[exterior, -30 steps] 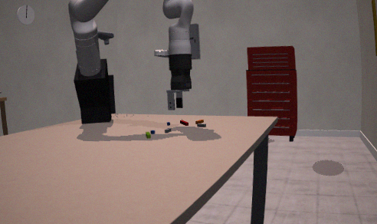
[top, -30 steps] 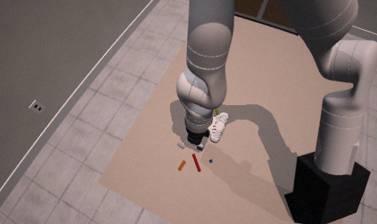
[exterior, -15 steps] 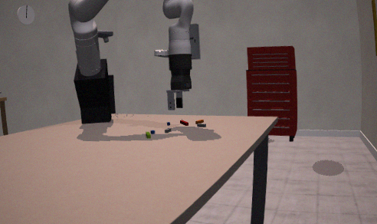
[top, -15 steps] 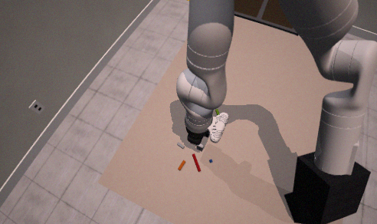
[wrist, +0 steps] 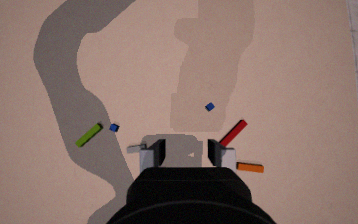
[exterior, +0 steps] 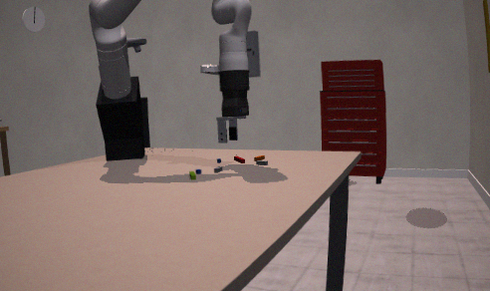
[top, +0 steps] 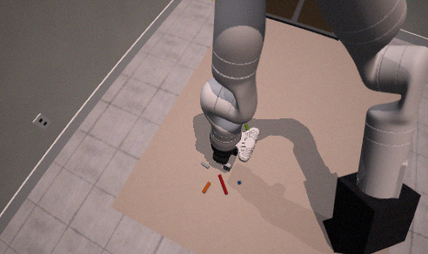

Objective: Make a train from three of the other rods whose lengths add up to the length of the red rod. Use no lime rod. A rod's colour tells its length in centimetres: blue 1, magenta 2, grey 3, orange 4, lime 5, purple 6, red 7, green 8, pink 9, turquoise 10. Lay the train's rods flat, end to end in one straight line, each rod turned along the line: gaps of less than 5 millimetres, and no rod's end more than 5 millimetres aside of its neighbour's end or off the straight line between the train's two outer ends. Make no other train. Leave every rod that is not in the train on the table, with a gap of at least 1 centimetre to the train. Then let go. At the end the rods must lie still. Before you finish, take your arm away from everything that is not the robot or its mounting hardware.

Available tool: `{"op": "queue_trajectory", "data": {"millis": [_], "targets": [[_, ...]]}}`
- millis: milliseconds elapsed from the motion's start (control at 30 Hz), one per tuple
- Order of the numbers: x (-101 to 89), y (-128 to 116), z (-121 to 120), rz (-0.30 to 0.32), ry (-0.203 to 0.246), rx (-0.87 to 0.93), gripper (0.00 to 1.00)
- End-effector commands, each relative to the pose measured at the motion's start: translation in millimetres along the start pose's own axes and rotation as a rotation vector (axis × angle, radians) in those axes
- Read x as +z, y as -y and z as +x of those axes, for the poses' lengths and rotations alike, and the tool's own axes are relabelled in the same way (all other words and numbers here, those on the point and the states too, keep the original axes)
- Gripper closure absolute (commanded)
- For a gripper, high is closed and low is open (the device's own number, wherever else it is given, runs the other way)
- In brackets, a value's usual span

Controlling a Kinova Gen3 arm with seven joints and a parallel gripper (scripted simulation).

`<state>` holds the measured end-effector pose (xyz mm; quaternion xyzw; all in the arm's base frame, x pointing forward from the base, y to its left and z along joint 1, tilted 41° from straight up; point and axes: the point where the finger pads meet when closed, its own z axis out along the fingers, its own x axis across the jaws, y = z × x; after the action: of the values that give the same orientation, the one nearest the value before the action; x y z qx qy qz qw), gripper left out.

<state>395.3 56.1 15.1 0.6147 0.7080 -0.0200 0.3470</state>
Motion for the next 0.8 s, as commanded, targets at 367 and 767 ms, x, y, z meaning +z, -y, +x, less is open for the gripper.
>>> {"op": "queue_trajectory", "data": {"millis": [367, 767], "targets": [[-0.2, 0.6, 1.7, -0.001, -0.002, 0.027, 0.00], [0.3, 3.6, 6.7, -0.003, -0.006, 0.130, 0.00]]}}
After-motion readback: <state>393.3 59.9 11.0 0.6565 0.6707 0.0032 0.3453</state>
